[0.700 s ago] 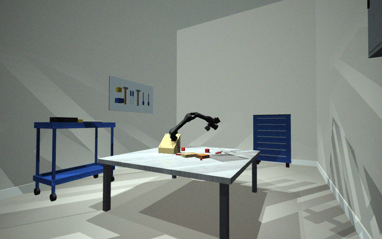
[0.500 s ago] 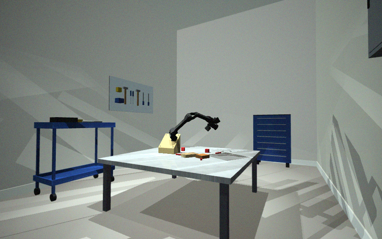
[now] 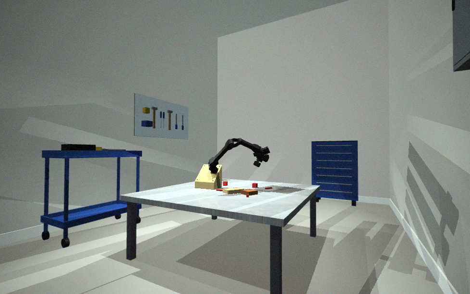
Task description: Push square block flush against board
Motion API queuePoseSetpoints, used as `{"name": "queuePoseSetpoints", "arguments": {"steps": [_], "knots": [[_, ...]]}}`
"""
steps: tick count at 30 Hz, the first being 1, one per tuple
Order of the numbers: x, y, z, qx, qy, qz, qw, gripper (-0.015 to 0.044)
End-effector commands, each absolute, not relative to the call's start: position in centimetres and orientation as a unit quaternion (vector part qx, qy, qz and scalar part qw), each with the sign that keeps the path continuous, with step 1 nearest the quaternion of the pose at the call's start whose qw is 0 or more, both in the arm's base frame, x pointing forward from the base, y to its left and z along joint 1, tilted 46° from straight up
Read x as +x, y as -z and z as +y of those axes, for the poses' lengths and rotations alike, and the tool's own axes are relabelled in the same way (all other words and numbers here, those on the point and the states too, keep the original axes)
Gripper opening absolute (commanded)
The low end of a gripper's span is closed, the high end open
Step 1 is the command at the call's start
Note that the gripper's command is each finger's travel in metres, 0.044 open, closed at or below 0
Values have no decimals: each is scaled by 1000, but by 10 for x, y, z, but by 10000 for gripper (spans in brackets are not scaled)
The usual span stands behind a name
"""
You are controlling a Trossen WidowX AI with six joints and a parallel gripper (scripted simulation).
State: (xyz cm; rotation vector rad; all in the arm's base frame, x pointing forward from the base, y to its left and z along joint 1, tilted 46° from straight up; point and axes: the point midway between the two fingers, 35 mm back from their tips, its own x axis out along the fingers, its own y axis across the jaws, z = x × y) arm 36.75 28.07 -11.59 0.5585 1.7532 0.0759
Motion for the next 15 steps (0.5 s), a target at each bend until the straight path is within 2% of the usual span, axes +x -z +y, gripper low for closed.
{"name": "queuePoseSetpoints", "arguments": {"steps": [1,15], "knots": [[372,116,254,191,-37,745,638,0],[379,105,167,-3,-53,711,701,0]]}}
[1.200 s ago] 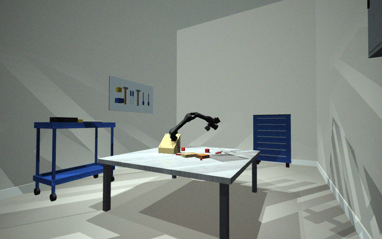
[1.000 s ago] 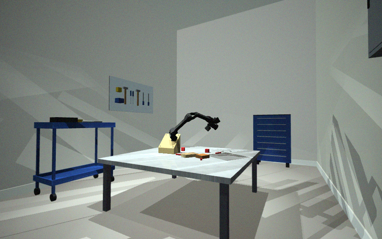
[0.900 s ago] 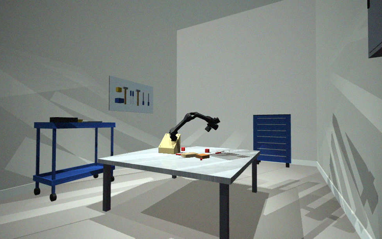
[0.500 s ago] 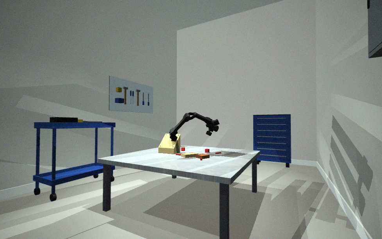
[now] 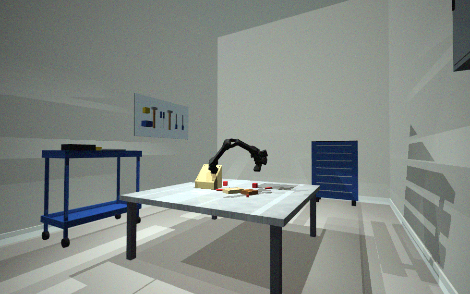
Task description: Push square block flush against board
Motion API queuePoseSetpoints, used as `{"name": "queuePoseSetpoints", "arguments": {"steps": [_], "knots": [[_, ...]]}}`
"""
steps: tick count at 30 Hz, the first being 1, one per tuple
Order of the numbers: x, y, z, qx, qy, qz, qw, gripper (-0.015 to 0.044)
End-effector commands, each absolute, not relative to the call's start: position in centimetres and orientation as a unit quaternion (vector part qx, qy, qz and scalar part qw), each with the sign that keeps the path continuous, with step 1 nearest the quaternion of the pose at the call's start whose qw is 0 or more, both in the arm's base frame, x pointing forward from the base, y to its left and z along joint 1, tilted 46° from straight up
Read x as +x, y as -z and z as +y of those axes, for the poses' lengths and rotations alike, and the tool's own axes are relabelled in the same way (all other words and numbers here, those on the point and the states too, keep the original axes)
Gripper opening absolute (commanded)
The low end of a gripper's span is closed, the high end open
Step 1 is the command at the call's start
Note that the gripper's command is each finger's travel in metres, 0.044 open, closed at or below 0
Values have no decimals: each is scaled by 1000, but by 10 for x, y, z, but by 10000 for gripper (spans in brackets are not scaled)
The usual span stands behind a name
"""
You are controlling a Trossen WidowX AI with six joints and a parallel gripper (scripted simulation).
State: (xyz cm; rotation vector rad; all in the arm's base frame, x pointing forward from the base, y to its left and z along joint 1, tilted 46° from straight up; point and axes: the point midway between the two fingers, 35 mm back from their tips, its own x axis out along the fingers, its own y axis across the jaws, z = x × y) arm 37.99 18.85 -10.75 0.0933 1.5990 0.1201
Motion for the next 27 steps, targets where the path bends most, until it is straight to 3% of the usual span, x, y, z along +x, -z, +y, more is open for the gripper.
{"name": "queuePoseSetpoints", "arguments": {"steps": [1,14,27], "knots": [[379,104,161,-18,-53,709,703,0],[372,82,76,-221,-53,690,687,0],[352,51,-3,-411,-55,688,595,0]]}}
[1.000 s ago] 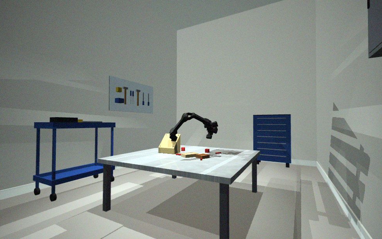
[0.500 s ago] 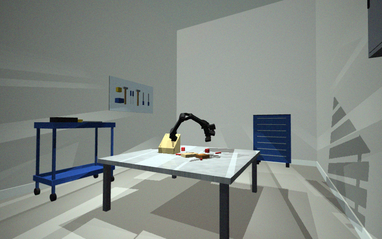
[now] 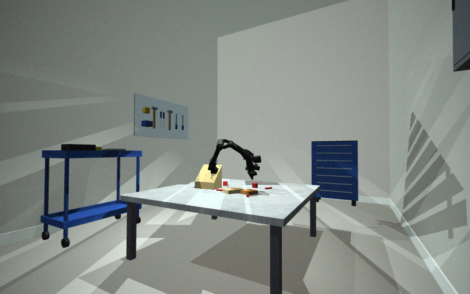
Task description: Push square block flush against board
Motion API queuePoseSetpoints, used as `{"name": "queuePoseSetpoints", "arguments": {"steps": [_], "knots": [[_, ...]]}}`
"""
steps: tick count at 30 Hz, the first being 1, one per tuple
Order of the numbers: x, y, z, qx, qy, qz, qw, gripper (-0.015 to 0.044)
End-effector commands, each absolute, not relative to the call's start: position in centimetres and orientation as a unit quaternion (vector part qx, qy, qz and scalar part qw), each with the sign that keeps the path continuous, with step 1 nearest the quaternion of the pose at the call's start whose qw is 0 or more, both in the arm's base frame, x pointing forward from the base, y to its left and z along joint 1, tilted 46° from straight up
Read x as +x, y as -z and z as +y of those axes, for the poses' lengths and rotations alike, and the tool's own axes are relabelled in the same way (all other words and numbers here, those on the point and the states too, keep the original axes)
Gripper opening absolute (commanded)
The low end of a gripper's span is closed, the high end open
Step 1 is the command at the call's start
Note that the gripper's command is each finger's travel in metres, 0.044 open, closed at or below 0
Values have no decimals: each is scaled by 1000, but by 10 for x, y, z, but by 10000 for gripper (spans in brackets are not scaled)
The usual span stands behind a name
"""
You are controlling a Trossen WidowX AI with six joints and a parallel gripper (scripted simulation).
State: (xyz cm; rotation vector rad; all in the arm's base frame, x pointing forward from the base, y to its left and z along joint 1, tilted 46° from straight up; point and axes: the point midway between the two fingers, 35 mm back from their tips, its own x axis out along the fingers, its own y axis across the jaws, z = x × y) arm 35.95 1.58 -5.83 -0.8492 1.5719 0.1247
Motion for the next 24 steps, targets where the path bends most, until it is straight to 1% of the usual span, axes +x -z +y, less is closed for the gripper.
{"name": "queuePoseSetpoints", "arguments": {"steps": [1,13,19,24], "knots": [[350,48,-9,-424,-56,689,586,0],[321,14,-69,-555,-66,698,448,0],[321,16,-71,-557,-66,698,446,0],[321,52,-109,-558,-65,698,444,0]]}}
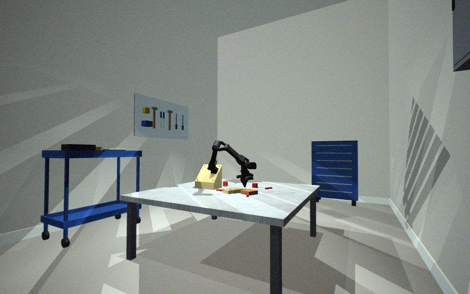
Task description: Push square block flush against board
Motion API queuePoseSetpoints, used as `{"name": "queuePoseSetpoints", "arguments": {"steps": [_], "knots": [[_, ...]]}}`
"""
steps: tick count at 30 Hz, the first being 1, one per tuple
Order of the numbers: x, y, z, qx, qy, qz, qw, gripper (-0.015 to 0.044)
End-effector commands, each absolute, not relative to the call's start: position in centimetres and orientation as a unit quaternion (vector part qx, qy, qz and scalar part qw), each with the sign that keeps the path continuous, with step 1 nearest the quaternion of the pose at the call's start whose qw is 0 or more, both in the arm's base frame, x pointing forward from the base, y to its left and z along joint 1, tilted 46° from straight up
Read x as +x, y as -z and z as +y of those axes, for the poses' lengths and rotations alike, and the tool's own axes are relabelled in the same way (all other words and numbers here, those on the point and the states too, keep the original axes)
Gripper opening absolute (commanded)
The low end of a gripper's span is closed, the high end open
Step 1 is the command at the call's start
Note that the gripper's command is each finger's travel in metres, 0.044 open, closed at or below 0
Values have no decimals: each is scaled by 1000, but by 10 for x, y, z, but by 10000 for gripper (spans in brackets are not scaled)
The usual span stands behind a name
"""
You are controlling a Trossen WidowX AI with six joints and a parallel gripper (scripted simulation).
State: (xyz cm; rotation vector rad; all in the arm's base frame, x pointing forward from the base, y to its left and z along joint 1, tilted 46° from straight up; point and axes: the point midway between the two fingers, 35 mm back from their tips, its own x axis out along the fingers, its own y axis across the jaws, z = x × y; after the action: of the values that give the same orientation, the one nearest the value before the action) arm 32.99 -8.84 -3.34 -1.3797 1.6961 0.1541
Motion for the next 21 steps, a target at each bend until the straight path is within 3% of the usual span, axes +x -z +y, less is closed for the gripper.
{"name": "queuePoseSetpoints", "arguments": {"steps": [1,21], "knots": [[321,52,-109,-558,-65,698,444,0],[309,37,-124,-557,-66,698,444,0]]}}
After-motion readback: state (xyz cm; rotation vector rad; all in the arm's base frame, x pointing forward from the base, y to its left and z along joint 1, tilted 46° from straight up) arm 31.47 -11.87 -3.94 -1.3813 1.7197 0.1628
